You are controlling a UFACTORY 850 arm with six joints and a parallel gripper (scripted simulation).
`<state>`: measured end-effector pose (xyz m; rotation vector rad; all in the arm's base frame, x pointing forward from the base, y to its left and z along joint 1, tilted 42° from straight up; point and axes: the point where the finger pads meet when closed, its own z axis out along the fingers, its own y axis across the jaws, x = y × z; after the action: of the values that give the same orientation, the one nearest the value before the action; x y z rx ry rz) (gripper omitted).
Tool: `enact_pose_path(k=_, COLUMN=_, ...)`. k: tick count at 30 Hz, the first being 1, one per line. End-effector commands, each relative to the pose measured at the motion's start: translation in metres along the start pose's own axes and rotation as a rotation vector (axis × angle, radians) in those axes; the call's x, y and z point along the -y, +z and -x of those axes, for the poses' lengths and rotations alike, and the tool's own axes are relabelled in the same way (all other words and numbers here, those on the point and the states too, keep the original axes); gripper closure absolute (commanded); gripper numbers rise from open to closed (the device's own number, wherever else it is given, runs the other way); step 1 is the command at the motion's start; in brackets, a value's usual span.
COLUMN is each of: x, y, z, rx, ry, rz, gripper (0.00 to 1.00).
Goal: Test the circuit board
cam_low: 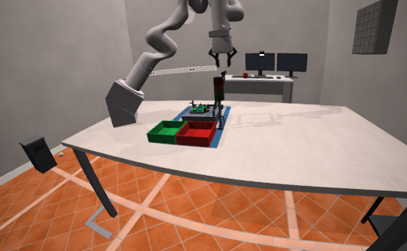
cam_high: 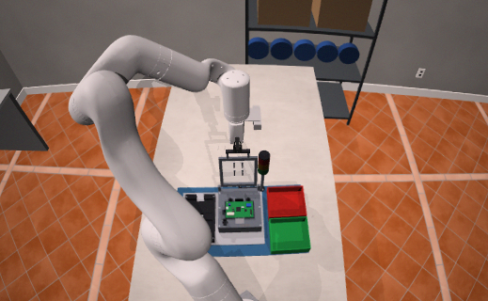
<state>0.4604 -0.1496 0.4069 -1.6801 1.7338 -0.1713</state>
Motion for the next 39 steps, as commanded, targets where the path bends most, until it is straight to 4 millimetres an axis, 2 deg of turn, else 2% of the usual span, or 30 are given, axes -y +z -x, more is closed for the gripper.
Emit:
enact_pose_path(k=1, x=0.001, y=-0.001, z=0.000, rx=-0.001, ry=-0.001, rz=-0.001, gripper=0.48)
enact_pose_path(k=13, x=0.001, y=0.011, z=0.000, rx=-0.001, ry=-0.001, rz=-0.001, gripper=0.48)
enact_pose_path(k=24, x=0.001, y=0.038, z=0.000, rx=-0.001, ry=-0.001, rz=-0.001, gripper=0.48)
enact_pose_path(k=37, x=0.001, y=0.041, z=0.000, rx=-0.001, ry=-0.001, rz=-0.001, gripper=0.48)
enact_pose_path(k=38, x=0.001, y=0.041, z=0.000, rx=-0.001, ry=-0.001, rz=-0.001, gripper=1.00)
enact_pose_path(k=39, x=0.001, y=0.041, z=0.000, rx=-0.001, ry=-0.001, rz=-0.001, gripper=1.00)
